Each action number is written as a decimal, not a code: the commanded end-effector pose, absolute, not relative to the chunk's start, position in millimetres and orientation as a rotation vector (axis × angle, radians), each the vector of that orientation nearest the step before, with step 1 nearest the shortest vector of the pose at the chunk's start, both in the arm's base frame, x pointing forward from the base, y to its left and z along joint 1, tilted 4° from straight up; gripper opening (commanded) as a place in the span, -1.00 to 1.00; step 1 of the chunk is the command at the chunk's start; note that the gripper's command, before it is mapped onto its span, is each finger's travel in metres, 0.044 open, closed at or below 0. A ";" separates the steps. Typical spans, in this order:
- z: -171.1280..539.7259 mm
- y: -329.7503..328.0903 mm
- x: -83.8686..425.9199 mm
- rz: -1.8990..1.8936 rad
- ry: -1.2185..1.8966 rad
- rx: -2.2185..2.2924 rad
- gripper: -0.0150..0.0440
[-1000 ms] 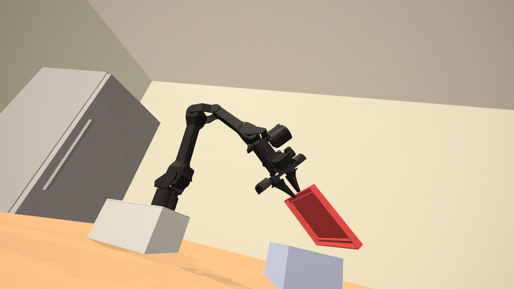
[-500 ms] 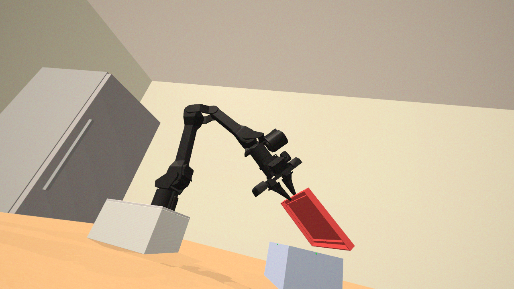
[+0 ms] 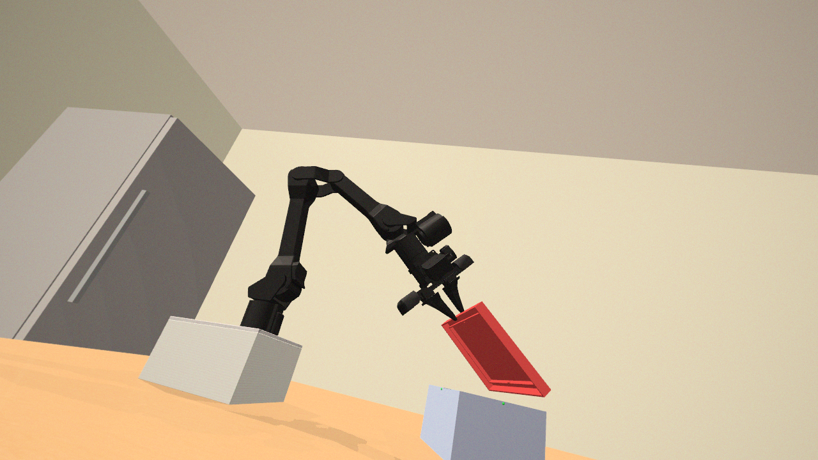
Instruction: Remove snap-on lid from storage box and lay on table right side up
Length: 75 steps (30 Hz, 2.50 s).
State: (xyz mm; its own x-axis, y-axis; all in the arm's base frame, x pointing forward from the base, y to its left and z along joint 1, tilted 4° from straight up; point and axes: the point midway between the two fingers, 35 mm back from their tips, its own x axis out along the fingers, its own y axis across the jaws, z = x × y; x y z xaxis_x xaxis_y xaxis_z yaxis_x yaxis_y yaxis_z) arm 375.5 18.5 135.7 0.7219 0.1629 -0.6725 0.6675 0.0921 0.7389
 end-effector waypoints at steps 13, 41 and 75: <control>140.7 49.6 365.6 -0.421 0.712 1.466 -0.49; 143.4 103.3 348.3 -0.421 0.716 1.472 -0.49; 147.2 168.4 327.0 -0.421 0.720 1.478 -0.49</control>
State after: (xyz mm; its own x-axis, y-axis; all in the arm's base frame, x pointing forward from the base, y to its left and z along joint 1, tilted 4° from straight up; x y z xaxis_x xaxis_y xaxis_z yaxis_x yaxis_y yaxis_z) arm 326.6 161.2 142.1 0.7185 0.1717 -0.6740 0.6706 0.0860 0.7368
